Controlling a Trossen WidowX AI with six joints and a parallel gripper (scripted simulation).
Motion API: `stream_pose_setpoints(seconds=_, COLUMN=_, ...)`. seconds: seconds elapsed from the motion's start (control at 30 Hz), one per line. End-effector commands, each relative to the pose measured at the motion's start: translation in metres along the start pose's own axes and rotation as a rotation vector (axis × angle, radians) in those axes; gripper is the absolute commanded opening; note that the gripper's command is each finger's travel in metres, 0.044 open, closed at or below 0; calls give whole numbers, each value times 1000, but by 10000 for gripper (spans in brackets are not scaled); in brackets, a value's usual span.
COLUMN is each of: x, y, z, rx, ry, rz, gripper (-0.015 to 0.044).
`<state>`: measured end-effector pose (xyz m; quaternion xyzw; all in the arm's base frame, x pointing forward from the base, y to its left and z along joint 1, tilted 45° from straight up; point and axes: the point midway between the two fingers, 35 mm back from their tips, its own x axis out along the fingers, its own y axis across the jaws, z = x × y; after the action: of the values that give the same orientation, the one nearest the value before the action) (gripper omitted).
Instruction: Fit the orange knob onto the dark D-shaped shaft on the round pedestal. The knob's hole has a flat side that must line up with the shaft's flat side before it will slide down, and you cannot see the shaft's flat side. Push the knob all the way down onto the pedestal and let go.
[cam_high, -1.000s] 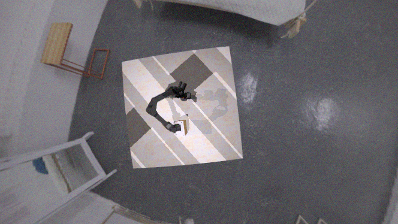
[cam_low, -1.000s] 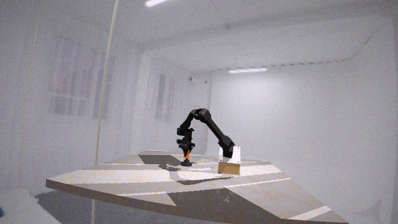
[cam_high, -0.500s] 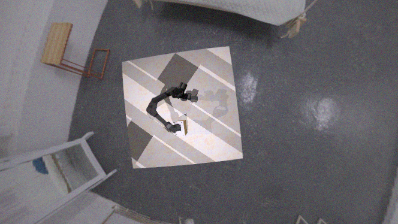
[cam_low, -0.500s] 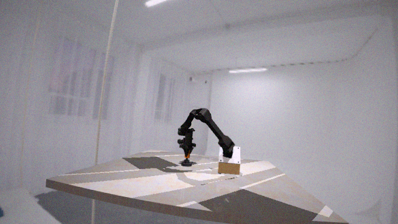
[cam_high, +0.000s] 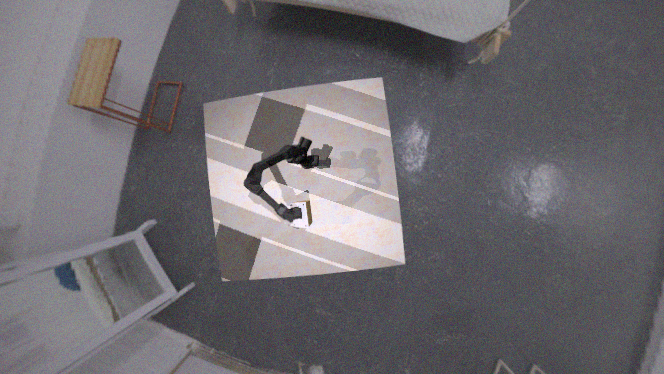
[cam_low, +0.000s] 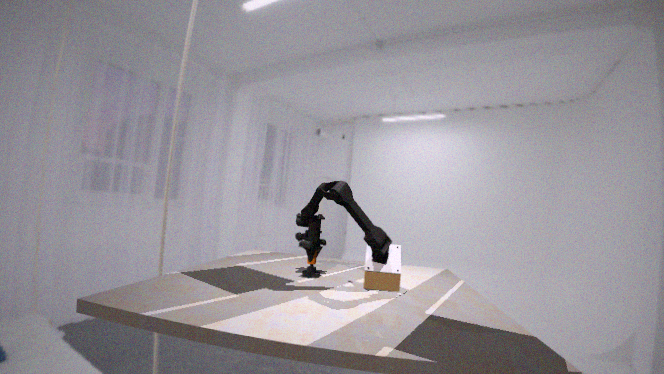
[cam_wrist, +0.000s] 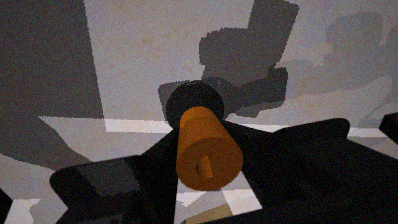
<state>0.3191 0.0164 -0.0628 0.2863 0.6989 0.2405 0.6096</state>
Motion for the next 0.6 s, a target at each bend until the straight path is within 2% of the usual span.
stream_pose_setpoints(seconds=0.0, x=0, y=-1, z=0, rx=5, ry=-3, rz=0, gripper=0)
stream_pose_setpoints(seconds=0.57, x=-5, y=-1, z=-2, rx=59, ry=-3, rz=-1, gripper=0)
